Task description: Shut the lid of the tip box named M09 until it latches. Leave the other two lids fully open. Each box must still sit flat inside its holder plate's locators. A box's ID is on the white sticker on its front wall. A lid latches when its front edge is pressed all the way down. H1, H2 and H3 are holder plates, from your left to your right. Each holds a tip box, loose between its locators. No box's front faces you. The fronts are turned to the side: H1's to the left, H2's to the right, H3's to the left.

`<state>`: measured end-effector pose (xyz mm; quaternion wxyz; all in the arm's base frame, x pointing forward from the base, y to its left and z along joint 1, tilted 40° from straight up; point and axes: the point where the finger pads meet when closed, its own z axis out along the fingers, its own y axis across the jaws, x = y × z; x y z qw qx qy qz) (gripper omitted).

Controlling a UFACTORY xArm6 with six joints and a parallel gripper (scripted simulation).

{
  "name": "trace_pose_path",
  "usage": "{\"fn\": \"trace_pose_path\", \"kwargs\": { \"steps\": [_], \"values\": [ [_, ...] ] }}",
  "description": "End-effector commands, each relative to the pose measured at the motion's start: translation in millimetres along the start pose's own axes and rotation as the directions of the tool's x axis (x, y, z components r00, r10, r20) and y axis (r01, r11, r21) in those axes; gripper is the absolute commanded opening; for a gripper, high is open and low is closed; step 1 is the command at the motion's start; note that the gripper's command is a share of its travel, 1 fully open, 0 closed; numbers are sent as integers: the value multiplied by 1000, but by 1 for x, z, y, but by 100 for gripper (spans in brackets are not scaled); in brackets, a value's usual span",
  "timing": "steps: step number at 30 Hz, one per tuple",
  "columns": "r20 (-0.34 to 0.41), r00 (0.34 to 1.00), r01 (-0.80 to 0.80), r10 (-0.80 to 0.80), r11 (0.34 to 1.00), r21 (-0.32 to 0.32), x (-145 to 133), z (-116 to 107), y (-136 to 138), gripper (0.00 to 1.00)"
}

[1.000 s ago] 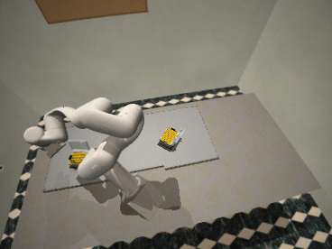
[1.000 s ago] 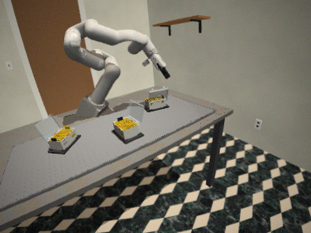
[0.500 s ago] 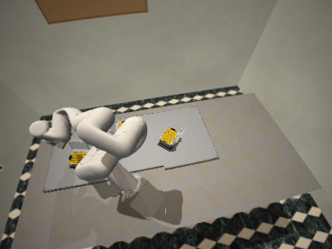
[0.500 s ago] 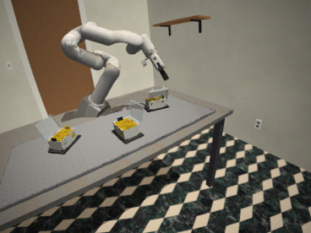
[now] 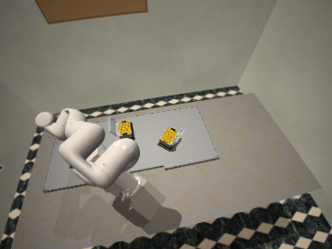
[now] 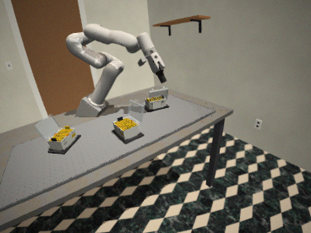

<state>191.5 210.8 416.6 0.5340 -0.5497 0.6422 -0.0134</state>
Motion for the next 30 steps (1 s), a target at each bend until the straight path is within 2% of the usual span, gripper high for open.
{"fn": "trace_pose_path", "kwargs": {
  "steps": [1,7,13,15,16,24,30],
  "values": [
    [112,980,185,-166,966,-180,15,5,-20,0],
    [94,947,319,-306,932,-173,16,5,-21,0],
    [110,880,475,-462,858,-197,16,5,-21,0],
    [110,880,475,-462,858,-197,16,5,-21,0],
    [138,839,544,-526,810,-221,16,5,-21,0],
    [188,677,734,-712,632,-250,16,5,-21,0],
    [239,504,856,-830,445,-262,16,5,-21,0]
  ]
}}
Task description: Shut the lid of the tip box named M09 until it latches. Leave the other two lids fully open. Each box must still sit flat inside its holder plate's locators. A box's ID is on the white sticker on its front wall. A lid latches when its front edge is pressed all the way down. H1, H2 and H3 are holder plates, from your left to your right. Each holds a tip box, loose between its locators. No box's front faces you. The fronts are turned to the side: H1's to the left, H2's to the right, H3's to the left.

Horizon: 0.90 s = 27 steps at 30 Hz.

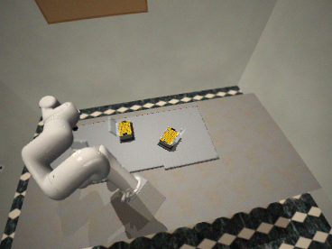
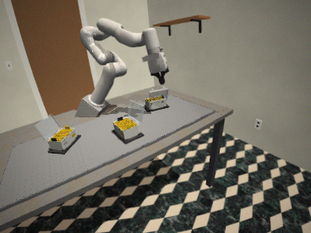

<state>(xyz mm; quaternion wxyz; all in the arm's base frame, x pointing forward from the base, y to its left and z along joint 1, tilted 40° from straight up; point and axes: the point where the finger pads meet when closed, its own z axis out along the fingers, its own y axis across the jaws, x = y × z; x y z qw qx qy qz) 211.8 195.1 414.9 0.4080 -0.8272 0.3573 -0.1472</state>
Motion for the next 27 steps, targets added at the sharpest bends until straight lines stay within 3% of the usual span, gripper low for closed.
{"fn": "trace_pose_path", "kwargs": {
  "steps": [1,7,12,27],
  "values": [
    [90,974,216,-210,974,-64,1,-1,-1,0],
    [121,890,452,-439,886,-108,1,-1,-1,0],
    [141,780,625,-610,769,-133,1,-1,-1,0],
    [145,773,634,-617,762,-134,1,-1,-1,0]
  ]
}}
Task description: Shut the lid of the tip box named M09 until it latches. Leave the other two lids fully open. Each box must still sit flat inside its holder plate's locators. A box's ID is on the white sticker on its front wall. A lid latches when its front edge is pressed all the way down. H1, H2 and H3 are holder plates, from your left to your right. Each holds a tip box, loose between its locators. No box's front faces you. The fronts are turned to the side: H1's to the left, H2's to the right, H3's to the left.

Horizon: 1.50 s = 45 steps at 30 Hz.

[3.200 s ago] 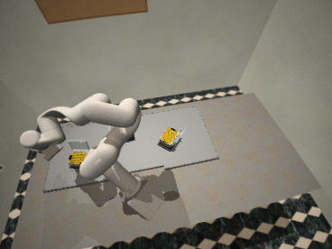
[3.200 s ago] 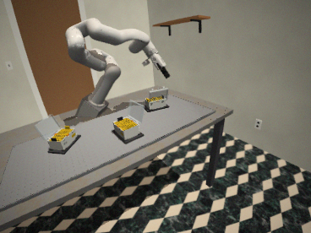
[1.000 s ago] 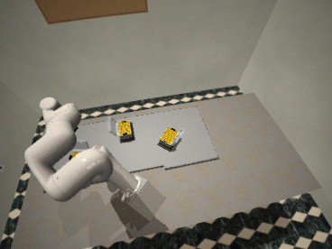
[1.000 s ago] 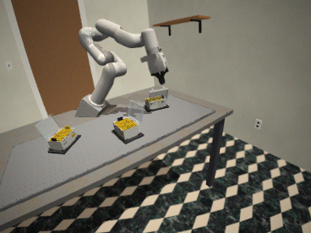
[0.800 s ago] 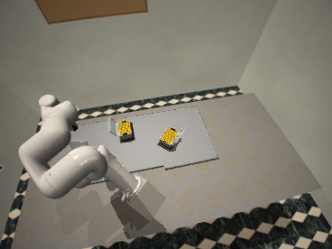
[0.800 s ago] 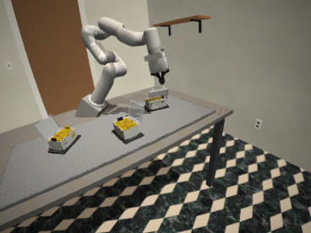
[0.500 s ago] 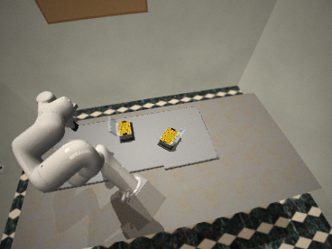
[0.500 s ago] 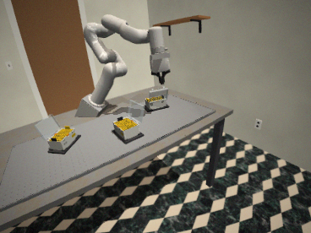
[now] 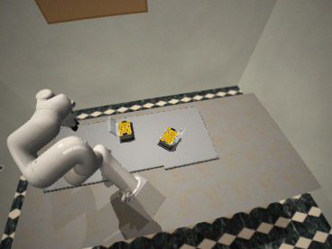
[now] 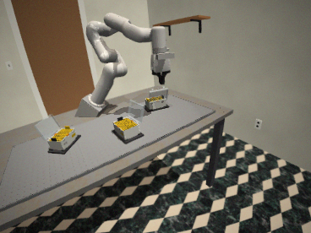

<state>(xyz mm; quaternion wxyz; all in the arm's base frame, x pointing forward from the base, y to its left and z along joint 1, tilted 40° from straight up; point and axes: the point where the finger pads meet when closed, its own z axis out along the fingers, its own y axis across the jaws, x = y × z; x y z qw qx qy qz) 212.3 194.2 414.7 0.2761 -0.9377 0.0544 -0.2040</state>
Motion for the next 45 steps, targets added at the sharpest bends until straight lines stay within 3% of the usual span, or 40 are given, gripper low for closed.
{"fn": "trace_pose_path", "kwargs": {
  "steps": [1,9,45],
  "values": [
    [0,1000,2,-2,1000,3,1,-1,-1,0],
    [0,1000,2,-2,1000,3,1,2,-1,0],
    [0,1000,2,-2,1000,3,1,55,-1,0]
  ]
}}
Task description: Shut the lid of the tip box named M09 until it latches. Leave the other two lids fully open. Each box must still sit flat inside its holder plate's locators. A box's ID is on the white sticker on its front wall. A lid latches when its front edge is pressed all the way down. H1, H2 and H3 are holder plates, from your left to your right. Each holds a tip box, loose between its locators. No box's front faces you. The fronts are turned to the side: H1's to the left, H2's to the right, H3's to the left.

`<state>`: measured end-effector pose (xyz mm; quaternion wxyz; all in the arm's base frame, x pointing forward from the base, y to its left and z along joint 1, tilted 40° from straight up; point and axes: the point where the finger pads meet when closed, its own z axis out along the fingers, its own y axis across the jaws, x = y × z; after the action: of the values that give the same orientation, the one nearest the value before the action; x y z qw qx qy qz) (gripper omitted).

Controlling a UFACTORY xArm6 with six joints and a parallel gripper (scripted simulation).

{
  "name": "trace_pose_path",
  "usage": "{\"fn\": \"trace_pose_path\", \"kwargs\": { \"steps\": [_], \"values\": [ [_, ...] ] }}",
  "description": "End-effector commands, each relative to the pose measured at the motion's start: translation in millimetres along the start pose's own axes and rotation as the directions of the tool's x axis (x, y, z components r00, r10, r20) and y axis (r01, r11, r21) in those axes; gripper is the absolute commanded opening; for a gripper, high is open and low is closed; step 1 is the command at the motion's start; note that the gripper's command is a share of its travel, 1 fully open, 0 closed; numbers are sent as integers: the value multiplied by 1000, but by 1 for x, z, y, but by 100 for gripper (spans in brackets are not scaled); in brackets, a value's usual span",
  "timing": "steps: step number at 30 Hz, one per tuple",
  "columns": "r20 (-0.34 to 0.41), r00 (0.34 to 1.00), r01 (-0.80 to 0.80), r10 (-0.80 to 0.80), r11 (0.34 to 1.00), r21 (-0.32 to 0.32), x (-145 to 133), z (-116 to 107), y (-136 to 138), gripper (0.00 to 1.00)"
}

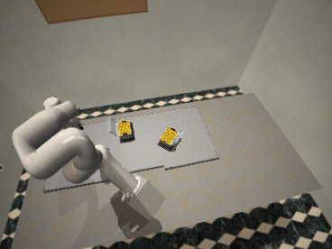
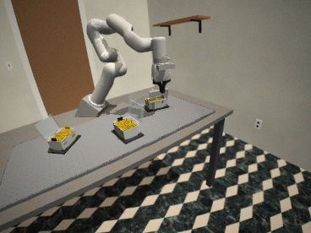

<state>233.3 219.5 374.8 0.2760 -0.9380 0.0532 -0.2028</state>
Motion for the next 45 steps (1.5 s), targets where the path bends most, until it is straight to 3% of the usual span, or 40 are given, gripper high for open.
{"fn": "trace_pose_path", "kwargs": {
  "steps": [1,7,22,45],
  "values": [
    [-3,1000,0,0,1000,3,1,5,-1,0],
    [-3,1000,0,0,1000,3,1,15,-1,0],
    [-3,1000,0,0,1000,3,1,15,-1,0],
    [-3,1000,0,0,1000,4,-27,11,-1,0]
  ]
}}
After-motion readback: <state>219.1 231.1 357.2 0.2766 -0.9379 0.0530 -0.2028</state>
